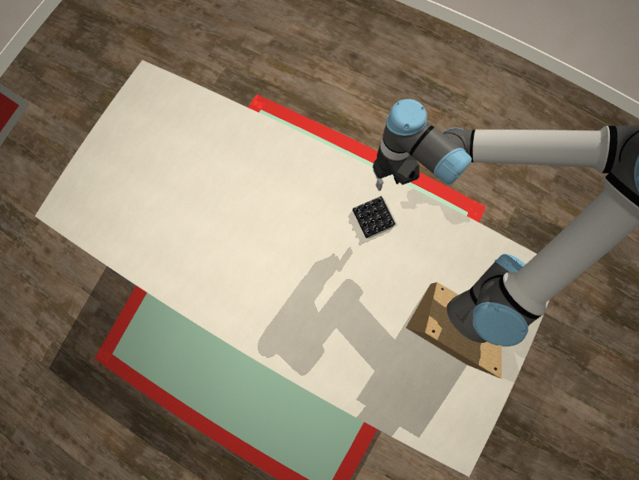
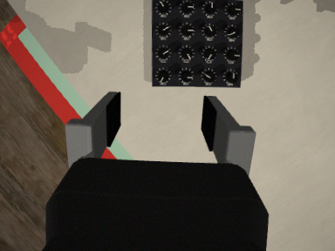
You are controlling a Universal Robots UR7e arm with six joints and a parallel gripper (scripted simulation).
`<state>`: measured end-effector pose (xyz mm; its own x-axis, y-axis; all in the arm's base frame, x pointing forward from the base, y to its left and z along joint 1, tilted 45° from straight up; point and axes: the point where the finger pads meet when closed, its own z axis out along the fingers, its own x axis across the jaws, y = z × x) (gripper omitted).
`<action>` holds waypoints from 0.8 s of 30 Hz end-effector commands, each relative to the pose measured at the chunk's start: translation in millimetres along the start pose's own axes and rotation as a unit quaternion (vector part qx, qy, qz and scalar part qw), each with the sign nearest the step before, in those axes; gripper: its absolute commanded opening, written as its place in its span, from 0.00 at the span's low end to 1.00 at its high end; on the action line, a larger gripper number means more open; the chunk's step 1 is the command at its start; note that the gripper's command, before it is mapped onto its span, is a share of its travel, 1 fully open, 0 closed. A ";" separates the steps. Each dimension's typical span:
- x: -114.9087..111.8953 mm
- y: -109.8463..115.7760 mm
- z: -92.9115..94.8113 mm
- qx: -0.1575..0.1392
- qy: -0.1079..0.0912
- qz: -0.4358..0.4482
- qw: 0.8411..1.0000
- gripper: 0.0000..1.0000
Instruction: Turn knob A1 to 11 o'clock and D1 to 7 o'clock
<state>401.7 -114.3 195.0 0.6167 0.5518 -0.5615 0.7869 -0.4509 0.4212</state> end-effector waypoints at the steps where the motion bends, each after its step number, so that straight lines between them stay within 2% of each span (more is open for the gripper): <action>1: 0.0 0.3 -0.4 0.000 0.000 0.000 1.000 1.00; 24: 0.0 0.3 -0.4 0.000 0.000 0.000 1.000 1.00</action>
<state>401.7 -114.3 195.0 0.6167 0.5518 -0.5615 0.7869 -0.4509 0.4212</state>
